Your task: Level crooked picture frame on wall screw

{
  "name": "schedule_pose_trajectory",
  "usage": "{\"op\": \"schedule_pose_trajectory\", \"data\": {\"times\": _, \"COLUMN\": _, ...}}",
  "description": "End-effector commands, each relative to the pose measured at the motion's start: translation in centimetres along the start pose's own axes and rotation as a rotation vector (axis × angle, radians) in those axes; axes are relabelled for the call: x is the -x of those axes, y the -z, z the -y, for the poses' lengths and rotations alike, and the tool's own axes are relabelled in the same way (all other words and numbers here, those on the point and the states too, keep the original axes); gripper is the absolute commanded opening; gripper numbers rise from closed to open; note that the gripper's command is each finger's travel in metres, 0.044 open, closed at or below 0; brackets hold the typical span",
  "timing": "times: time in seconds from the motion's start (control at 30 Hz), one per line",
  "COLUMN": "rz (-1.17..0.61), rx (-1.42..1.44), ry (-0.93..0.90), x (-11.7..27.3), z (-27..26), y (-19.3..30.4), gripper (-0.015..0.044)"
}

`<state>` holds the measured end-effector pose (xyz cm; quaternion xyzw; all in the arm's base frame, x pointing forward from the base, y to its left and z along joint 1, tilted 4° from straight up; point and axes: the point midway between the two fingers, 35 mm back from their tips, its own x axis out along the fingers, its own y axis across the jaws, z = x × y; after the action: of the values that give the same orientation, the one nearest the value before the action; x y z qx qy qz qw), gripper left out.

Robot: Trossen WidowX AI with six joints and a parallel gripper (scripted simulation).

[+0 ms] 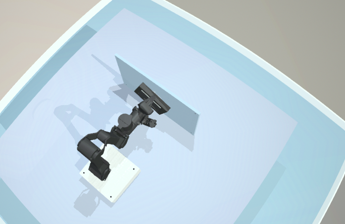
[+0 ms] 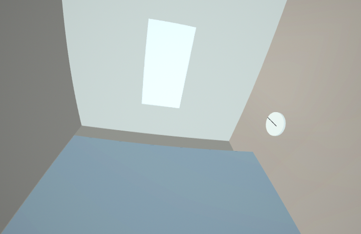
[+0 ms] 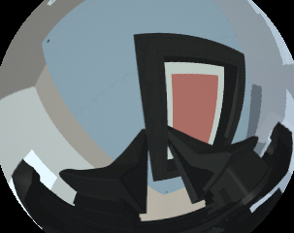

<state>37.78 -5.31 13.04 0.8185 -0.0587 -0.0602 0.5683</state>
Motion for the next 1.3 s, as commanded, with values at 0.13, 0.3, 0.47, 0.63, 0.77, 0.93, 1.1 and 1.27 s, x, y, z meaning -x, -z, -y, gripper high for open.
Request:
{"op": "schedule_pose_trajectory", "data": {"times": 0.13, "rz": -0.002, "rx": 0.0, "ry": -0.01, "x": -0.02, "z": -0.29, "y": 0.17, "gripper": 0.0}}
{"op": "schedule_pose_trajectory", "data": {"times": 0.3, "rz": -0.002, "rx": 0.0, "ry": -0.01, "x": -0.02, "z": -0.34, "y": 0.24, "gripper": 0.0}}
{"op": "schedule_pose_trajectory", "data": {"times": 0.47, "rz": -0.002, "rx": 0.0, "ry": -0.01, "x": -0.02, "z": -0.33, "y": 0.29, "gripper": 0.0}}
{"op": "schedule_pose_trajectory", "data": {"times": 0.63, "rz": -0.002, "rx": 0.0, "ry": -0.01, "x": -0.02, "z": -0.32, "y": 0.46, "gripper": 0.0}}
{"op": "schedule_pose_trajectory", "data": {"times": 0.77, "rz": -0.002, "rx": 0.0, "ry": -0.01, "x": -0.02, "z": -0.33, "y": 0.7, "gripper": 0.0}}
{"op": "schedule_pose_trajectory", "data": {"times": 0.93, "rz": -0.002, "rx": 0.0, "ry": -0.01, "x": -0.02, "z": -0.29, "y": 0.74, "gripper": 0.0}}
{"op": "schedule_pose_trajectory", "data": {"times": 1.1, "rz": -0.002, "rx": 0.0, "ry": -0.01, "x": -0.02, "z": -0.34, "y": 0.74, "gripper": 0.0}}
{"op": "schedule_pose_trajectory", "data": {"times": 1.27, "rz": -0.002, "rx": 0.0, "ry": -0.01, "x": -0.02, "z": -0.3, "y": 0.74, "gripper": 0.0}}
